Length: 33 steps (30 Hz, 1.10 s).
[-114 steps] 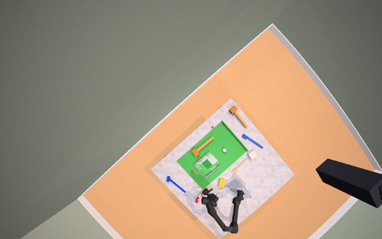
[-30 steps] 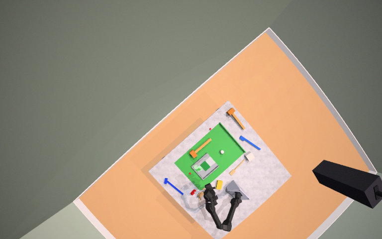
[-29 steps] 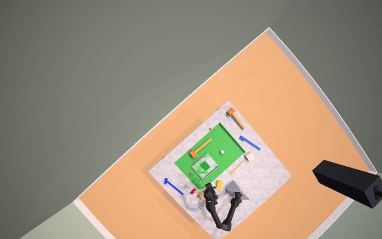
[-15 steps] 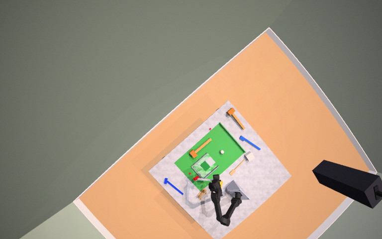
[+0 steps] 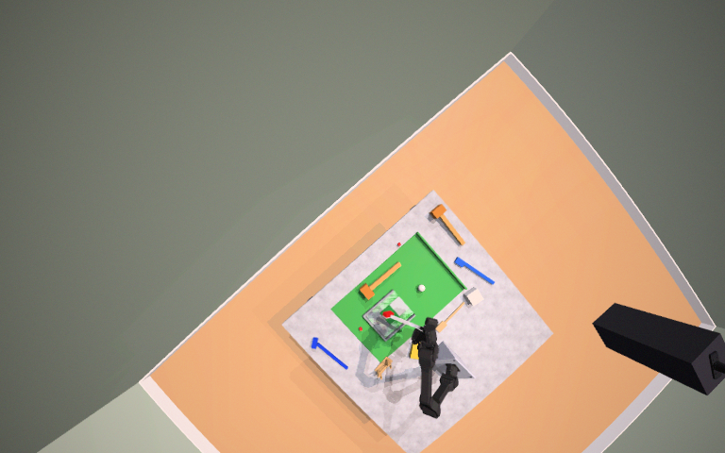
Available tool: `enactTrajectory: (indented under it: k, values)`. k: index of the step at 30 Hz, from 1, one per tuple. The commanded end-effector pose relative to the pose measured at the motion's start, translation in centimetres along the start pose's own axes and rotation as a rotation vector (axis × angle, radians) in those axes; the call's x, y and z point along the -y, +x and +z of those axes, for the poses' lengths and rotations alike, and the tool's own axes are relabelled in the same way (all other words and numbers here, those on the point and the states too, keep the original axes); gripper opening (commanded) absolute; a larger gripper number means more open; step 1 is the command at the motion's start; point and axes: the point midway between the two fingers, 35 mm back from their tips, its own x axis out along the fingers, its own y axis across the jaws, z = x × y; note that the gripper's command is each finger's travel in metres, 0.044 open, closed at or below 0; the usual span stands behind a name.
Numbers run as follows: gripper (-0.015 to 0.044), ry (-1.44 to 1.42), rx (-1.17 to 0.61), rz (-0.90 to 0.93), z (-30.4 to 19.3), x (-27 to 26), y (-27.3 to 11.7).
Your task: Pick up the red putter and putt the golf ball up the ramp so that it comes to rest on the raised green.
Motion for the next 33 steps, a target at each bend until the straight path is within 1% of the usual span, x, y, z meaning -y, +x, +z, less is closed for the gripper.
enactTrajectory:
  k: [1,14,27,29,33]
  values:
    - [0.0000,0.088,0.008,-0.009,-1.8,2.2,-0.2]
    - [0.0000,0.341,0.025,0.026,-9.0,7.7,1.7]
    - [0.0000,0.583,0.053,0.081,-16.9,11.0,4.8]
    - [0.0000,0.607,0.056,0.087,-17.7,11.2,5.1]
    - [0.0000,0.610,0.057,0.088,-17.8,11.3,5.2]
